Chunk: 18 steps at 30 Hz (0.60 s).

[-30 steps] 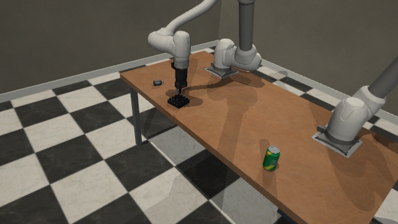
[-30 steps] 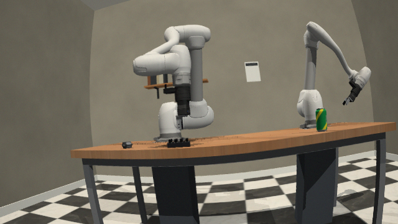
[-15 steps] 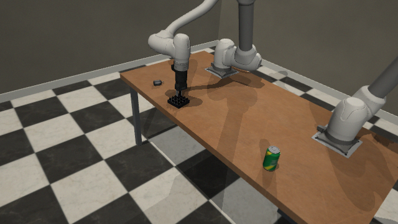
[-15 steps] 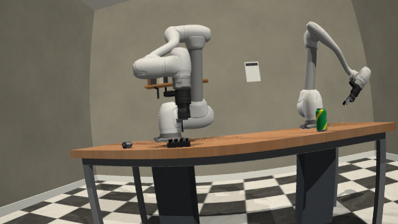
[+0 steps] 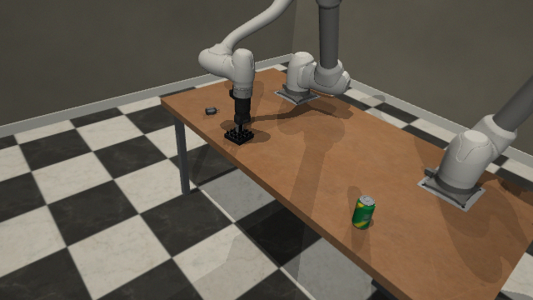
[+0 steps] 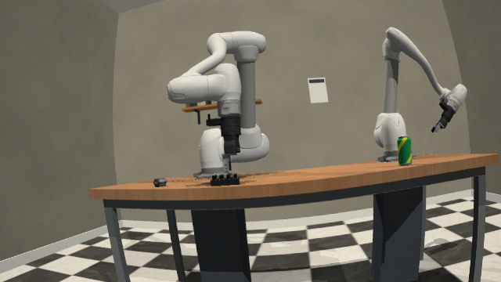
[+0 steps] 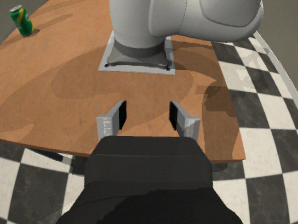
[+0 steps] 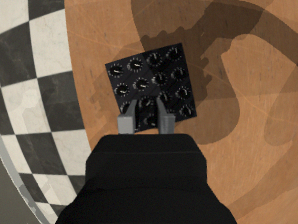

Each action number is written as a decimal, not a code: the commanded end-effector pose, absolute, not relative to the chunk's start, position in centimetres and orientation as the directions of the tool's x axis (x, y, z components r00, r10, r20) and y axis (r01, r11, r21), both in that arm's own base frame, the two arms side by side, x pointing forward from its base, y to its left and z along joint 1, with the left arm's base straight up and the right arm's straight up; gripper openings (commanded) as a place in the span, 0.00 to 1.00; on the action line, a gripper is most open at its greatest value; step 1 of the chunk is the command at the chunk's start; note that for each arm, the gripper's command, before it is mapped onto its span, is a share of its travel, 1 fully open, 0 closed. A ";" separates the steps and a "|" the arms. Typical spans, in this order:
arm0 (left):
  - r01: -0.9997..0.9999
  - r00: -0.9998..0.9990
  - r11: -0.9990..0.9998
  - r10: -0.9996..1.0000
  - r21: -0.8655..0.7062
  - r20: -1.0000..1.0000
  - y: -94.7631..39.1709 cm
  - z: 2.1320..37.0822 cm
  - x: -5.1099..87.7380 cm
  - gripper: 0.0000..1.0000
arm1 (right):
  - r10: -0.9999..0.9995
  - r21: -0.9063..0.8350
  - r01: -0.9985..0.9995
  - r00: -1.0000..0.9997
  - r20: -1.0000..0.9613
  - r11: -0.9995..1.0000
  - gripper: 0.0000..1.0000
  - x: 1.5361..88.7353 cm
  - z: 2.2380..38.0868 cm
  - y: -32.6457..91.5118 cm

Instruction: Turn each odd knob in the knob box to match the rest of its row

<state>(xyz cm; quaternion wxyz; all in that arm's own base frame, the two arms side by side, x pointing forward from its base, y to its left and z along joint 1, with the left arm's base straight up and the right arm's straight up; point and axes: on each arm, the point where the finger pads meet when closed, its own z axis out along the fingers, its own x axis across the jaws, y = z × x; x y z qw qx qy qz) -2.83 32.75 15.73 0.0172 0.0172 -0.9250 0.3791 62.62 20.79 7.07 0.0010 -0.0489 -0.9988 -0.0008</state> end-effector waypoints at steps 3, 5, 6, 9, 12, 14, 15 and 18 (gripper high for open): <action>-0.040 -0.999 0.707 -0.020 -0.706 0.038 32.4 15.9 -2.7 1.00 | 0.100 -0.004 0.100 -0.995 0.000 0.995 0.46 62.6 6.2 20.7; -0.040 -0.999 0.707 -0.020 -0.706 0.038 32.4 15.9 -2.7 1.00 | 0.100 -0.003 0.100 -0.995 -0.001 0.995 0.46 62.6 6.1 20.7; -0.040 -0.999 0.707 -0.020 -0.706 0.038 32.4 15.9 -2.7 1.00 | 0.100 -0.003 0.100 -0.995 -0.001 0.995 0.46 62.6 6.1 20.7; -0.040 -0.999 0.707 -0.020 -0.706 0.038 32.4 15.9 -2.7 1.00 | 0.100 -0.003 0.100 -0.995 -0.001 0.995 0.46 62.6 6.0 20.7; -0.040 -0.999 0.707 -0.020 -0.706 0.038 32.4 15.9 -2.7 1.00 | 0.100 -0.003 0.100 -0.995 -0.001 0.995 0.46 62.6 5.9 20.7; -0.040 -0.999 0.707 -0.020 -0.706 0.038 32.4 15.9 -2.7 1.00 | 0.100 -0.003 0.100 -0.995 -0.002 0.995 0.46 62.6 6.0 20.7; -0.040 -0.999 0.707 -0.020 -0.706 0.038 32.4 15.9 -2.7 1.00 | 0.100 -0.003 0.100 -0.995 -0.002 0.995 0.46 62.6 6.0 20.7; -0.040 -0.999 0.707 -0.020 -0.706 0.038 32.4 15.9 -2.7 1.00 | 0.100 -0.003 0.100 -0.995 -0.002 0.995 0.46 62.6 6.0 20.7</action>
